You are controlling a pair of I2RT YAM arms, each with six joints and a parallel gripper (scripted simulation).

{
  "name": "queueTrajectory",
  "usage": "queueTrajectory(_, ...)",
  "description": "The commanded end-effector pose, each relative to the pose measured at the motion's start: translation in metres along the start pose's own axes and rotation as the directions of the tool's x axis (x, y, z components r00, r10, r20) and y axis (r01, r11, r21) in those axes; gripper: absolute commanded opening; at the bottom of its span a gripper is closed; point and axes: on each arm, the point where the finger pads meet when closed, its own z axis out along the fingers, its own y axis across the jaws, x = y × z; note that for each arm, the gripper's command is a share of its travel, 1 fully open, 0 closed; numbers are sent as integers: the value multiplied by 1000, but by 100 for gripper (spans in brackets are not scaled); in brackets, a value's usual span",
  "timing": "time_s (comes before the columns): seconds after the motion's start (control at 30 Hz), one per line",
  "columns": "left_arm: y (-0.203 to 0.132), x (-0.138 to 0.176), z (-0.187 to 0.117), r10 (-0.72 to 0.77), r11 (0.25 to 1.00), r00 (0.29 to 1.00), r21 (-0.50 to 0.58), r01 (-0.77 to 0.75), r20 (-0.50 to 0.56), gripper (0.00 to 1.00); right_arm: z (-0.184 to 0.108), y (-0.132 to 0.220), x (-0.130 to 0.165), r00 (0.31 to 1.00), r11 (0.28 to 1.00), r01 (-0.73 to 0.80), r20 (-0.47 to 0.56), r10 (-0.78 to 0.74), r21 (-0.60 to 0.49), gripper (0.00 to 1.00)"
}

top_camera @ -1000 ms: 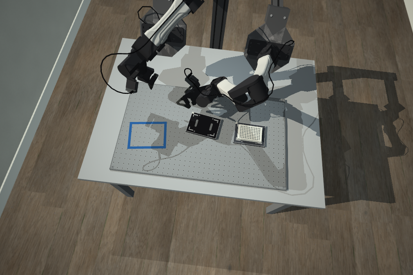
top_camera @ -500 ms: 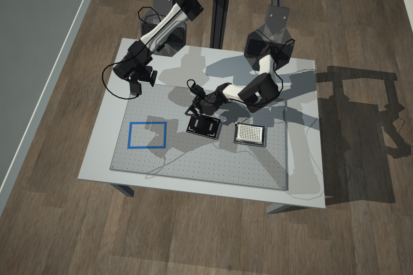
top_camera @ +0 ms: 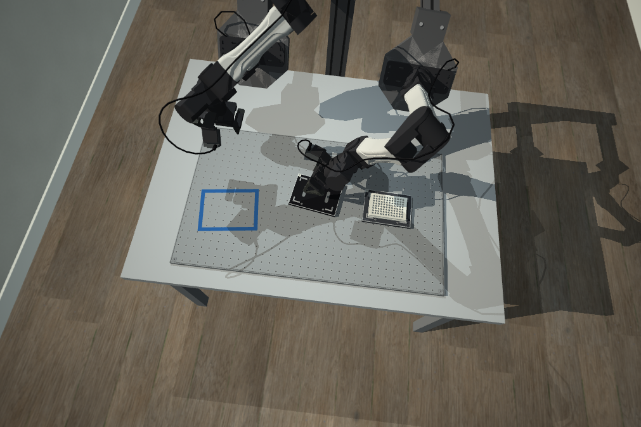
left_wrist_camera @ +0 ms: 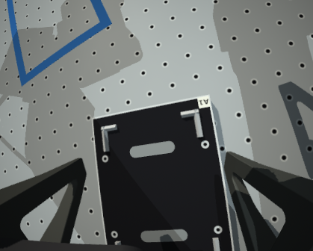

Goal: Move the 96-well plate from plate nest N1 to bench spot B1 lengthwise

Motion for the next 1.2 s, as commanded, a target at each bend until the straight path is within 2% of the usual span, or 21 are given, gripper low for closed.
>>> queueTrajectory(0.0,2,13,-7,-21,1000,999,14,22,-43,100,-1,1,0,1000,1000,5,-2,-5,-6,100)
queueTrajectory(0.13,1,28,-15,-6,1000,1000,23,7,-25,100,-1,1,0,1000,1000,5,-2,-5,-6,100)
queueTrajectory(0.23,9,42,-21,-55,998,991,19,58,-126,100,-1,1,0,1000,1000,5,-2,-5,-6,100)
queueTrajectory(0.4,4,62,-34,-41,998,993,36,45,-112,100,-1,1,0,1000,1000,5,-2,-5,-6,100)
queueTrajectory(0.5,12,77,-42,-89,995,973,27,97,-213,100,-1,1,0,1000,1000,5,-2,-5,-6,100)
queueTrajectory(0.7,4,90,-53,-74,995,978,46,85,-197,100,-1,1,0,1000,1000,5,-2,-5,-6,100)
queueTrajectory(0.8,12,106,-63,-121,990,947,31,137,-297,100,-1,1,0,1000,1000,5,-2,-5,-6,100)
queueTrajectory(0.97,2,121,-78,-106,991,954,53,126,-281,100,-1,1,0,1000,1000,5,-2,-5,-6,100)
queueTrajectory(1.07,10,135,-90,-152,984,913,32,177,-378,100,-1,1,0,1000,1000,5,-2,-5,-6,100)
queueTrajectory(1.17,5,138,-93,-151,983,913,41,179,-379,100,-1,1,0,1000,1000,5,-2,-5,-6,100)
